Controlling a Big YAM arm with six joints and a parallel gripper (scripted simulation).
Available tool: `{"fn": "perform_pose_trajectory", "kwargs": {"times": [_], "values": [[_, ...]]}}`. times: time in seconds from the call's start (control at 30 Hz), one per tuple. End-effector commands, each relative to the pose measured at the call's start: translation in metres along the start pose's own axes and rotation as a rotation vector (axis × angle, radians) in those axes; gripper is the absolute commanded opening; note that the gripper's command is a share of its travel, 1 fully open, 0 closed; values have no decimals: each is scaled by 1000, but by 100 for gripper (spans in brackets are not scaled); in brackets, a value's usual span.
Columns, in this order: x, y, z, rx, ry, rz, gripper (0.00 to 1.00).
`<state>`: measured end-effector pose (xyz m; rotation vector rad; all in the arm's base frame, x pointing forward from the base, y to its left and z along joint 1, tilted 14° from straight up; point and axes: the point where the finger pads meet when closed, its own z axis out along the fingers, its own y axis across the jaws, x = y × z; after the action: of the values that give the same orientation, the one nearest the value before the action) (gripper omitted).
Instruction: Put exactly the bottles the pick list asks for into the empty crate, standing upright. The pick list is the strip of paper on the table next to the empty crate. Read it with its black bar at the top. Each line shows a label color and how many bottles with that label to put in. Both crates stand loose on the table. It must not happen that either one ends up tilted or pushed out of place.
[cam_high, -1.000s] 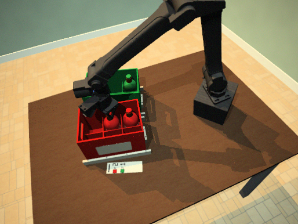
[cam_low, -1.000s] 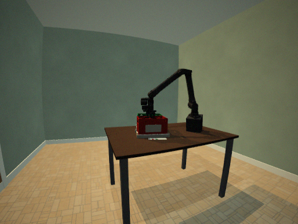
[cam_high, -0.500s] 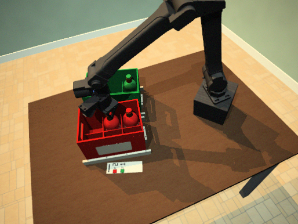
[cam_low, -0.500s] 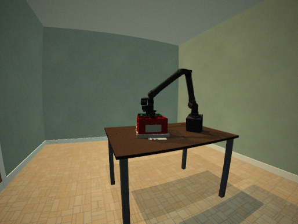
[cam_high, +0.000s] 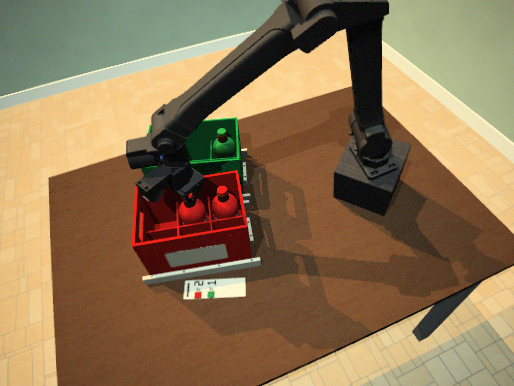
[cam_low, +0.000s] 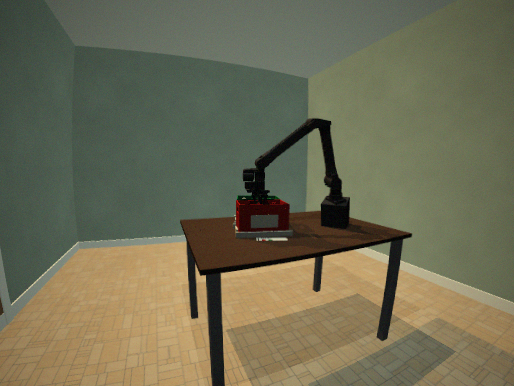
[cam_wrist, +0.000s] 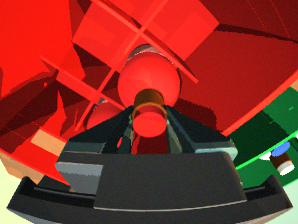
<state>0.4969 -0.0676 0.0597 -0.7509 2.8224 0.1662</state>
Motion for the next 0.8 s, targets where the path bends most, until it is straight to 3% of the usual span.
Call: {"fn": "perform_pose_trajectory", "kwargs": {"times": [0.0, 0.3, 0.33, 0.5, 0.77], "values": [[-9, 5, -14, 20, -26, -6, 0], [-9, 5, -14, 20, -26, -7, 0], [-9, 6, -14, 19, -26, -7, 61], [-11, -8, -18, 35, -35, 1, 61], [-11, -6, -12, 24, -28, -6, 61]]}}
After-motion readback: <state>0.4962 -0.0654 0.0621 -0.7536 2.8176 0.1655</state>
